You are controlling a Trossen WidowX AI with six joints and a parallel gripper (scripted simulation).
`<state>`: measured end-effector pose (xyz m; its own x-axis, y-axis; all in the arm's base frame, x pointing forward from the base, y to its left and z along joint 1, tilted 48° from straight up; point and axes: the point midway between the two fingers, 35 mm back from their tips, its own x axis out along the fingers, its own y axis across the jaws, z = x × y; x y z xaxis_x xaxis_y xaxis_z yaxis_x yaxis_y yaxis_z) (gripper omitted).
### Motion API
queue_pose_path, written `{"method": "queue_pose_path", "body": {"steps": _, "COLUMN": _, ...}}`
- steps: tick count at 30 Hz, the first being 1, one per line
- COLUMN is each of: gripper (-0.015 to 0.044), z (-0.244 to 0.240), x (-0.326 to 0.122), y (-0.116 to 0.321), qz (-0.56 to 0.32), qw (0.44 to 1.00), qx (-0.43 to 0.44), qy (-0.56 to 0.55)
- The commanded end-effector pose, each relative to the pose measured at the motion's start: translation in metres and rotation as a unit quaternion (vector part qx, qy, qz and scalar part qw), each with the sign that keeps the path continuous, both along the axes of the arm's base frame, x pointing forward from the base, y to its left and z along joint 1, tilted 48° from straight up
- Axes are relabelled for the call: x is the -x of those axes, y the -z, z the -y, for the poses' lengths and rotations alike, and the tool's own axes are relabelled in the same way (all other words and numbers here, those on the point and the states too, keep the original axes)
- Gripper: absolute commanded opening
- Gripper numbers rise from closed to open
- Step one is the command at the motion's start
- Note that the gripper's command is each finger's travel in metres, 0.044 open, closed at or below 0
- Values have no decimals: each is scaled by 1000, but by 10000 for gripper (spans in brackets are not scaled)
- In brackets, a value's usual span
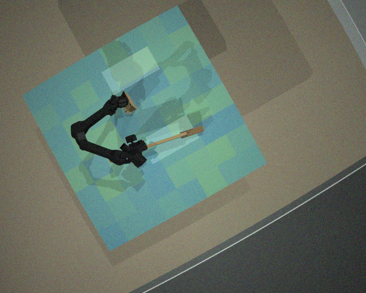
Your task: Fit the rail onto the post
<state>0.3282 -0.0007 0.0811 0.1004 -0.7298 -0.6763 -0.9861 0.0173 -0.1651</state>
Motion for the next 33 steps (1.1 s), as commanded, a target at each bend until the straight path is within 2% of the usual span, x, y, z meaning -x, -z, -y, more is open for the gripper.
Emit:
{"method": "queue_pose_path", "body": {"steps": 1, "gripper": 105, "z": 0, "x": 0, "y": 0, "qz": 0, "qw": 1000, "qx": 0, "qy": 0}}
{"method": "queue_pose_path", "body": {"steps": 14, "gripper": 440, "z": 0, "x": 0, "y": 0, "qz": 0, "qw": 1000, "qx": 0, "qy": 0}}
{"method": "queue_pose_path", "body": {"steps": 19, "gripper": 440, "z": -2, "x": 0, "y": 0, "qz": 0, "qw": 1000, "qx": 0, "qy": 0}}
{"method": "queue_pose_path", "body": {"steps": 24, "gripper": 440, "z": -43, "x": -1, "y": 2, "qz": -1, "qw": 1000, "qx": 1, "qy": -1}}
{"method": "queue_pose_path", "body": {"steps": 33, "gripper": 440, "z": -43, "x": -1, "y": 2, "qz": -1, "qw": 1000, "qx": 1, "qy": -1}}
